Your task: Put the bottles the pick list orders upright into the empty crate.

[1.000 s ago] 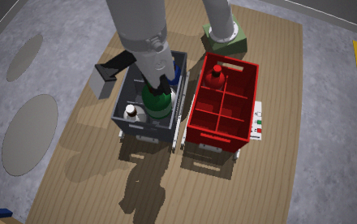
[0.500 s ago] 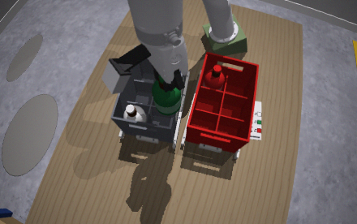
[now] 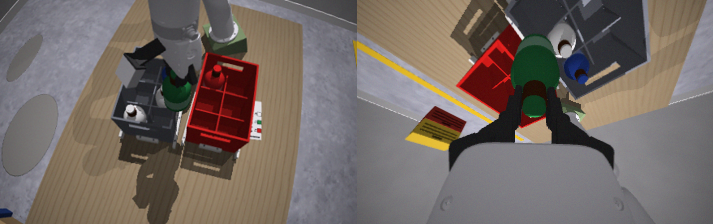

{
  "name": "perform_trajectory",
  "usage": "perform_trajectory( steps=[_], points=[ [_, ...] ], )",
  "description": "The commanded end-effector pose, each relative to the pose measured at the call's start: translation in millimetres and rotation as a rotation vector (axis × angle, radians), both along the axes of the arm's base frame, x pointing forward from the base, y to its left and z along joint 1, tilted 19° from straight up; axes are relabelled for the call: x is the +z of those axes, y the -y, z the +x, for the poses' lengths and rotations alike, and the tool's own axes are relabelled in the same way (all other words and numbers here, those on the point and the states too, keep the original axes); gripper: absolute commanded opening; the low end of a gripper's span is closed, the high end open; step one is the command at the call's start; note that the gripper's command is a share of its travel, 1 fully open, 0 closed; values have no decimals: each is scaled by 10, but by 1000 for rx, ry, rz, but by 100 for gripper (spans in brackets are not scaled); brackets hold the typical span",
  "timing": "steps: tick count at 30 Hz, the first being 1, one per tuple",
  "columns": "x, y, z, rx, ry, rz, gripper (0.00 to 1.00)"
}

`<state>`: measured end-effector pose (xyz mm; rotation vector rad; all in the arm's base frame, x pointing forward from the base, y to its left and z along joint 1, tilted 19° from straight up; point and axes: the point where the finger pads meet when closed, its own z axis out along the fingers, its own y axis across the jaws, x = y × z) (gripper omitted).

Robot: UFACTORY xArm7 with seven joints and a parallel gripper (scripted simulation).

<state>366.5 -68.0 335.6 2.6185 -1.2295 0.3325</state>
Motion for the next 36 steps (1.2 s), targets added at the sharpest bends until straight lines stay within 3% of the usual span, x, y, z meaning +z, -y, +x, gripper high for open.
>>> perform_trajectory(
  steps=[1, 36],
  points=[
    [-3, -66, -26, 1, 5, -1, 0],
    [-200, -581, -312, 1, 5, 0, 0]
  ],
)
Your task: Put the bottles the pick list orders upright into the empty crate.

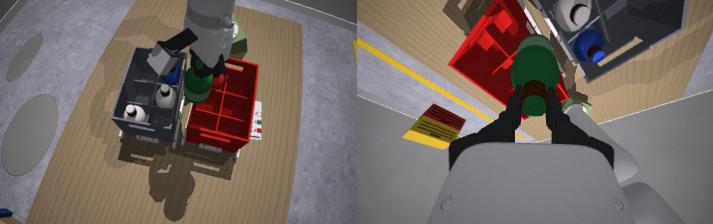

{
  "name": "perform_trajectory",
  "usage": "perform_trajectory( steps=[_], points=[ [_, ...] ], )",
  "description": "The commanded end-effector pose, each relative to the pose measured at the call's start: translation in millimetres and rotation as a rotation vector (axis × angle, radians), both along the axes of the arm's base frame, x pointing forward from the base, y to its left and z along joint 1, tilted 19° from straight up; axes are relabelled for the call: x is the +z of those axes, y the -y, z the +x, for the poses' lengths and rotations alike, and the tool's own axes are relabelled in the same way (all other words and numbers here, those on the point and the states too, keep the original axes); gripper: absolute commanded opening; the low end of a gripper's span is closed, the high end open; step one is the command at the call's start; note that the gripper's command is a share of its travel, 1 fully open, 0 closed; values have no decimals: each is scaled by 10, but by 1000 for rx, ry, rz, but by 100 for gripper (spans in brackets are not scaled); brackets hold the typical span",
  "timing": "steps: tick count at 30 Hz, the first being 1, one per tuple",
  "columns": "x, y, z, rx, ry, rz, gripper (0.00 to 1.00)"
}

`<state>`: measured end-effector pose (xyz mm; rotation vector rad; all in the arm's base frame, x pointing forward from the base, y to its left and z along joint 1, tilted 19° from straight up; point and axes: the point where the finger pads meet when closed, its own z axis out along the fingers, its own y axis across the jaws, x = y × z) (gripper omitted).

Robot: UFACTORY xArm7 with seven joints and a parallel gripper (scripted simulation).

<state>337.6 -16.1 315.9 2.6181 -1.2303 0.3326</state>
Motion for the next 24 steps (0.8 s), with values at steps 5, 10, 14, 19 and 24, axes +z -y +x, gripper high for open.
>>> perform_trajectory(
  steps=[5, 10, 14, 19, 24],
  points=[
    [-34, -146, -69, 1, 5, 0, 0],
    [-66, -229, -115, 1, 5, 0, 0],
    [-79, -262, -133, 1, 5, 0, 0],
    [-110, -345, -179, 1, 5, 0, 0],
    [-142, -428, -225, 1, 5, 0, 0]
  ],
)
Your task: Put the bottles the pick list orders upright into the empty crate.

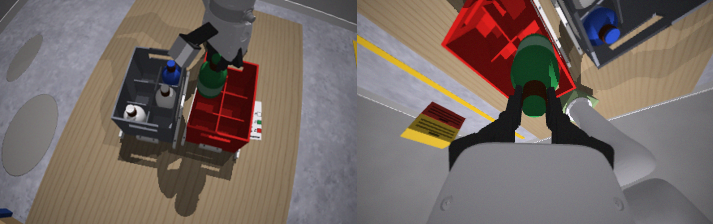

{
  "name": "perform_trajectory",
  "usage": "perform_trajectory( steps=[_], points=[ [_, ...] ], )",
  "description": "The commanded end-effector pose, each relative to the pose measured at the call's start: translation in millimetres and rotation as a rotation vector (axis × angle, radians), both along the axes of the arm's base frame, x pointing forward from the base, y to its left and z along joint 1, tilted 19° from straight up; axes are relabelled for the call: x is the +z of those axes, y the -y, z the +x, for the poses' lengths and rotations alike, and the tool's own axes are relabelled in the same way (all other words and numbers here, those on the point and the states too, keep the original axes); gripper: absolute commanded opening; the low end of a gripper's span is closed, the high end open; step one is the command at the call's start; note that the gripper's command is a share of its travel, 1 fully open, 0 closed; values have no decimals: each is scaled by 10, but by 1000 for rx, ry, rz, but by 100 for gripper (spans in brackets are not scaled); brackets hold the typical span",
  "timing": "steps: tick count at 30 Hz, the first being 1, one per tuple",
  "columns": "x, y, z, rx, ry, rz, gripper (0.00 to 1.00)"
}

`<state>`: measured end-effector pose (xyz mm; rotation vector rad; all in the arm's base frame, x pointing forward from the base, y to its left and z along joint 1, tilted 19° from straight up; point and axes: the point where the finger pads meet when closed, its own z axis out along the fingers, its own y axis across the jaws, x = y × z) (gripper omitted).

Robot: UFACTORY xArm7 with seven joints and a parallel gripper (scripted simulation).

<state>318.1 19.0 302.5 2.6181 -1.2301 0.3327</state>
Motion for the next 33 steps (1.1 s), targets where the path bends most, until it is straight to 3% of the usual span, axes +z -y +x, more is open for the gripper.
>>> perform_trajectory(
  steps=[1, 33],
  points=[
    [-17, -100, -42, 1, 5, 0, 0],
    [-29, -135, -48, 1, 5, 0, 0]
  ],
)
